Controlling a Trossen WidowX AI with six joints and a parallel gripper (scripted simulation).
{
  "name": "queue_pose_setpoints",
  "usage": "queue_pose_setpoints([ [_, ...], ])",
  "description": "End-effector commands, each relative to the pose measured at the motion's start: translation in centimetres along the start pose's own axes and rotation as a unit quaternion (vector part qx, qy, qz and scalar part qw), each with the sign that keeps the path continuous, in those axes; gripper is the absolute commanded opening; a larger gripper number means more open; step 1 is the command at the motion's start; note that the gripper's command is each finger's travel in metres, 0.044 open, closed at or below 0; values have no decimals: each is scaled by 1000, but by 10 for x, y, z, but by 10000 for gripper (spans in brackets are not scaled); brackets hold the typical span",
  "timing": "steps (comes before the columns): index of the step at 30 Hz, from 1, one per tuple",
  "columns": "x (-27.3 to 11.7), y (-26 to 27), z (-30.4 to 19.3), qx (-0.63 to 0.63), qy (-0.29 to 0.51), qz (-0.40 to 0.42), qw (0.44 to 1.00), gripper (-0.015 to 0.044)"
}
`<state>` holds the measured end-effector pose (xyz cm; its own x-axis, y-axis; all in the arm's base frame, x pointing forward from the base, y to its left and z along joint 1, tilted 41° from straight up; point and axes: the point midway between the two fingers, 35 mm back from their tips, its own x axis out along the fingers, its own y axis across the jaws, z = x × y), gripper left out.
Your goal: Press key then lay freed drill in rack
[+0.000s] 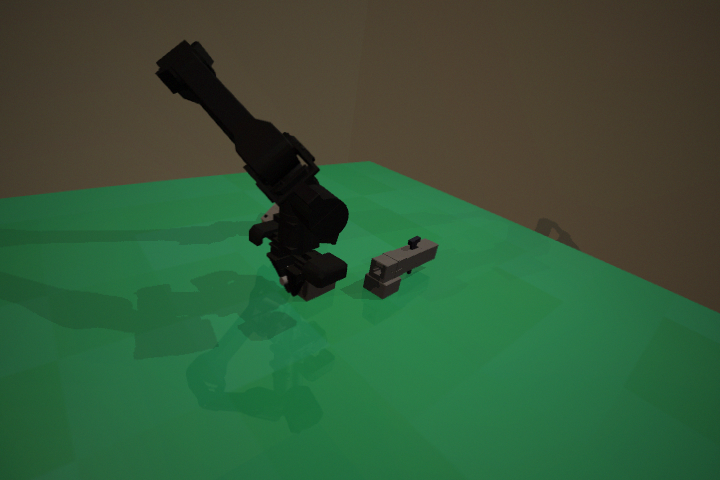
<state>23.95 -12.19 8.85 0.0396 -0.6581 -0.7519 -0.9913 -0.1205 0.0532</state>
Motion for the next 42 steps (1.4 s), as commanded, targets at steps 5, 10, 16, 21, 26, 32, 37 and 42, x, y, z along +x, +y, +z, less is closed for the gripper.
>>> queue_pose_setpoints([
  [5, -1, 0, 0, 0, 0, 0, 1000, 184],
  [10, -1, 0, 0, 0, 0, 0, 1000, 315],
  [16, -7, 0, 0, -1, -1, 0, 1000, 440],
  [21, -34, 1, 2, -3, -3, -1, 1000, 440],
  [26, -59, 0, 2, -3, -3, 0, 1000, 440],
  [32, -72, -1, 1, -4, -5, -2, 1000, 440],
  [37, -66, -4, -11, 64, -24, -1, 998, 440],
  [42, -55, -9, -35, 177, -50, -1, 983, 440],
])
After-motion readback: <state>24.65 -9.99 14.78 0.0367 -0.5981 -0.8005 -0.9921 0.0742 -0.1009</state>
